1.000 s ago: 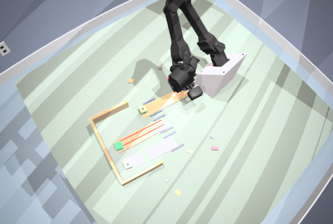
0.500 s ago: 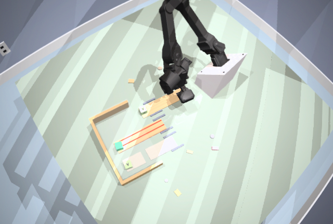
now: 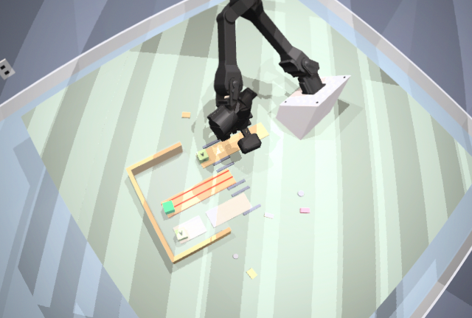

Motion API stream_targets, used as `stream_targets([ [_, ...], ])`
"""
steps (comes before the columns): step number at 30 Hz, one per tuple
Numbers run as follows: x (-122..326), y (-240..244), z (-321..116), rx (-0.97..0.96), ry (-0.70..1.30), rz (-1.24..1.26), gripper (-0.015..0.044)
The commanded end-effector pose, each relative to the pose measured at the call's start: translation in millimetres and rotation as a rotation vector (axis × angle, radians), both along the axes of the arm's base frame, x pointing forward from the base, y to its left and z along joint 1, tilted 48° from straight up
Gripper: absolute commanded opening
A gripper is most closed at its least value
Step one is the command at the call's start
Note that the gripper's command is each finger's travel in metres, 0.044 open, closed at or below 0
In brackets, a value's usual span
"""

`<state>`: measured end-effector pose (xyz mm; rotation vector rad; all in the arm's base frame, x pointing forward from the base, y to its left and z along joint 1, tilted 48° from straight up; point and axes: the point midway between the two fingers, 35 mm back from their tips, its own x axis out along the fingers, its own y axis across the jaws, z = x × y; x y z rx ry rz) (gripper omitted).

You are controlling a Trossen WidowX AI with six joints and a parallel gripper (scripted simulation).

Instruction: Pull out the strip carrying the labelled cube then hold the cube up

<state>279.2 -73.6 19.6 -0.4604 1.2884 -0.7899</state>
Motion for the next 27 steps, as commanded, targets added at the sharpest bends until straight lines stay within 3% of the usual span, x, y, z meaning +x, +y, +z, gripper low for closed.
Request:
stream_targets([
  [1, 15, 0, 5, -0.003, -0.002, 0.002, 0.0440],
  [27, 102, 1, 31, -0.003, -0.007, 0.002, 0.0440],
])
